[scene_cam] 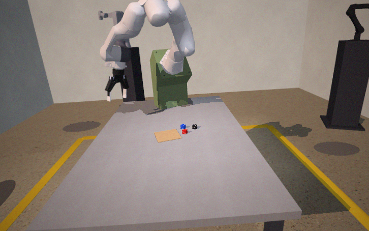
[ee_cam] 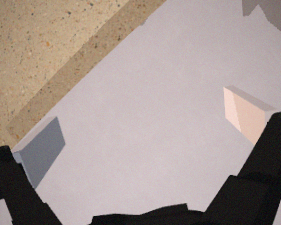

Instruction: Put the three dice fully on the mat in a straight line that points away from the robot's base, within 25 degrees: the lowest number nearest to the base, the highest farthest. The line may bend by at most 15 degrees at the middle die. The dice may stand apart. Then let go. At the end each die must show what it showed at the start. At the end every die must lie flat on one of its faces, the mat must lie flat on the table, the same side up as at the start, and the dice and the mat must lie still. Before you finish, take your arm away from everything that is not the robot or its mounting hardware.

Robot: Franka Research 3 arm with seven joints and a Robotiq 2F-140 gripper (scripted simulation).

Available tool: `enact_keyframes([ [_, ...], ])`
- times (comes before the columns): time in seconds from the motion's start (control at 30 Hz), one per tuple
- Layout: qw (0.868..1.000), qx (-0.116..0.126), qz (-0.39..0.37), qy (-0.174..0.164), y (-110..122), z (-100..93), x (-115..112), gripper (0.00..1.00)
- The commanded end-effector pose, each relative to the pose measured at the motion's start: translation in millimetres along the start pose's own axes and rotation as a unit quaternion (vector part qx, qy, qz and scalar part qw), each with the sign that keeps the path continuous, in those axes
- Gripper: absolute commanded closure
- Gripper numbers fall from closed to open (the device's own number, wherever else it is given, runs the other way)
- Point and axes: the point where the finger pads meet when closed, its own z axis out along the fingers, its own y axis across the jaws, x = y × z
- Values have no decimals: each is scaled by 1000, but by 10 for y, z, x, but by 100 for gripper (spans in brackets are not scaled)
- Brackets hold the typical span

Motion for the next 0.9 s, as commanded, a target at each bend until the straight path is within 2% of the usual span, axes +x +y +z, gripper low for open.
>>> enact_keyframes([
  [0.0,1000,-1,-9,5,17,-11,19,0],
  [0.27,1000,-1,-9,5,17,-11,19,0],
  [0.3,999,-11,-43,10,-98,16,-163,0],
  [0.67,999,-11,-43,10,-98,16,-163,0],
  [0.7,997,-20,-78,14,-208,43,-363,0],
  [0.87,997,-20,-78,14,-208,43,-363,0],
])
